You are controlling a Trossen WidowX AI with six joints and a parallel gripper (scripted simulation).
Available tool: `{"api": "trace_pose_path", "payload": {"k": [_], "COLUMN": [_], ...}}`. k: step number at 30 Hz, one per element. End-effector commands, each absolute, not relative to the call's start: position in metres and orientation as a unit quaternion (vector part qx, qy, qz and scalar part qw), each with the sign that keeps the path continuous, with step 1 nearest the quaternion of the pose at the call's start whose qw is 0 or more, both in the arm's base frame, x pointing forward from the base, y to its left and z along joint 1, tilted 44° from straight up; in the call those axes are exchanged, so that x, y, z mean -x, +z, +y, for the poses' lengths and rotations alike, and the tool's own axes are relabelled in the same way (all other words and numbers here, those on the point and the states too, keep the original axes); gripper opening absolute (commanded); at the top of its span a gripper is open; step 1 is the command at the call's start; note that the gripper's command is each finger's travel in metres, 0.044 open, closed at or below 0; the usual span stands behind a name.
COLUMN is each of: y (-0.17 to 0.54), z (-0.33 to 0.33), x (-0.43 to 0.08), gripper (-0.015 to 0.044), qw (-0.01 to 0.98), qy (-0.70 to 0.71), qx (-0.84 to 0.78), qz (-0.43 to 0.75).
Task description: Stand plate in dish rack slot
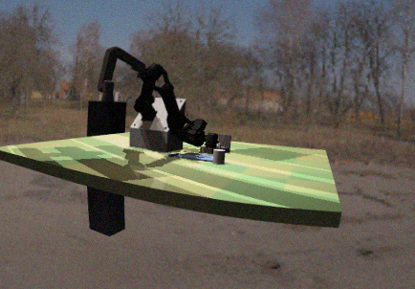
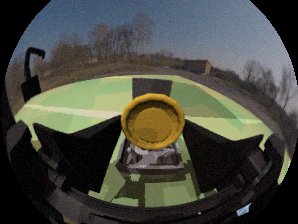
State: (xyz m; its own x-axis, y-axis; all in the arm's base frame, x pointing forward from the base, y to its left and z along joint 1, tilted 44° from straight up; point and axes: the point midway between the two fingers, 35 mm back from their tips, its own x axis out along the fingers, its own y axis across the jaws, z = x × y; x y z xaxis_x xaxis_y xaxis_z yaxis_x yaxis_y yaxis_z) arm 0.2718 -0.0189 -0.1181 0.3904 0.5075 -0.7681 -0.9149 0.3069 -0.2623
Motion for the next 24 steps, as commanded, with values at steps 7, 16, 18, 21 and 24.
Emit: {"api": "trace_pose_path", "payload": {"k": [7, 16, 18, 21, 24], "y": [-0.1182, -0.1187, -0.1187, -0.1187, -0.1187], "z": [-0.0189, -0.0188, -0.0188, -0.0188, -0.0188], "x": [-0.2718, -0.2715, -0.2715, -0.2715, -0.2715], "gripper": [0.0000, 0.0105, 0.0158, 0.0236, 0.0315], "qw": [0.755, 0.755, 0.755, 0.755, 0.755], "qy": [0.471, 0.472, 0.472, 0.472, 0.472], "qx": [0.353, 0.354, 0.354, 0.354, 0.354], "qz": [0.288, 0.288, 0.288, 0.288, 0.288]}}
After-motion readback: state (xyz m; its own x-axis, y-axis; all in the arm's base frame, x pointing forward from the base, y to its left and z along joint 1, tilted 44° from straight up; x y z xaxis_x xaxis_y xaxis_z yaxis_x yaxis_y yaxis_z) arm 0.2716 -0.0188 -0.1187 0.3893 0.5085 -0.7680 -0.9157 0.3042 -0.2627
